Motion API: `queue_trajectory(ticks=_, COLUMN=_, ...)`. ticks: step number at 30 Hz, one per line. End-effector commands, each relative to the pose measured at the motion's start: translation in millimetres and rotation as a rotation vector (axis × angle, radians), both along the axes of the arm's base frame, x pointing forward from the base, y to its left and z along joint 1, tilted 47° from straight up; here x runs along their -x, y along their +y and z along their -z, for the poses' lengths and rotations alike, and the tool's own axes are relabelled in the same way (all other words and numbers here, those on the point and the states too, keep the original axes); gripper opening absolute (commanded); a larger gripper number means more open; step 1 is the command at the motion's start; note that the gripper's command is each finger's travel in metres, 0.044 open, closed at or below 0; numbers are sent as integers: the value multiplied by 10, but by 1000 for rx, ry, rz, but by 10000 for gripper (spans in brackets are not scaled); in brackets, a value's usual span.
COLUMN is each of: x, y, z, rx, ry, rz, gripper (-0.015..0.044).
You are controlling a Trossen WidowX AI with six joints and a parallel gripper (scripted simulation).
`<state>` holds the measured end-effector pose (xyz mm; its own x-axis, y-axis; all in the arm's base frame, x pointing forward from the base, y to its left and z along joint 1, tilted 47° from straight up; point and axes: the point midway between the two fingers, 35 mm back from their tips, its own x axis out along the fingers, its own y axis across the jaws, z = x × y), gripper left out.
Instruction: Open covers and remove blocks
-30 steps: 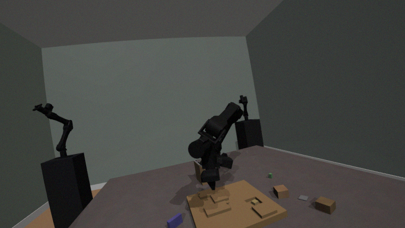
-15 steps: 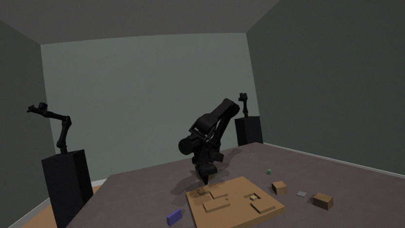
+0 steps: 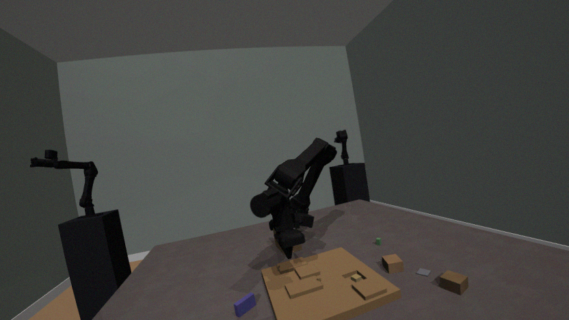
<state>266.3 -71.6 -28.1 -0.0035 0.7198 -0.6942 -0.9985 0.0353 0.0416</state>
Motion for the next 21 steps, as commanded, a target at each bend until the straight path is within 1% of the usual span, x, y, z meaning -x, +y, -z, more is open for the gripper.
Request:
queue_trajectory(ticks=1, x=3, y=-5, z=4, rx=4, ry=-4, rz=-5, gripper=0)
queue_trajectory(ticks=21, x=-7, y=108, z=123, rx=4, ry=-4, rz=-5, gripper=0)
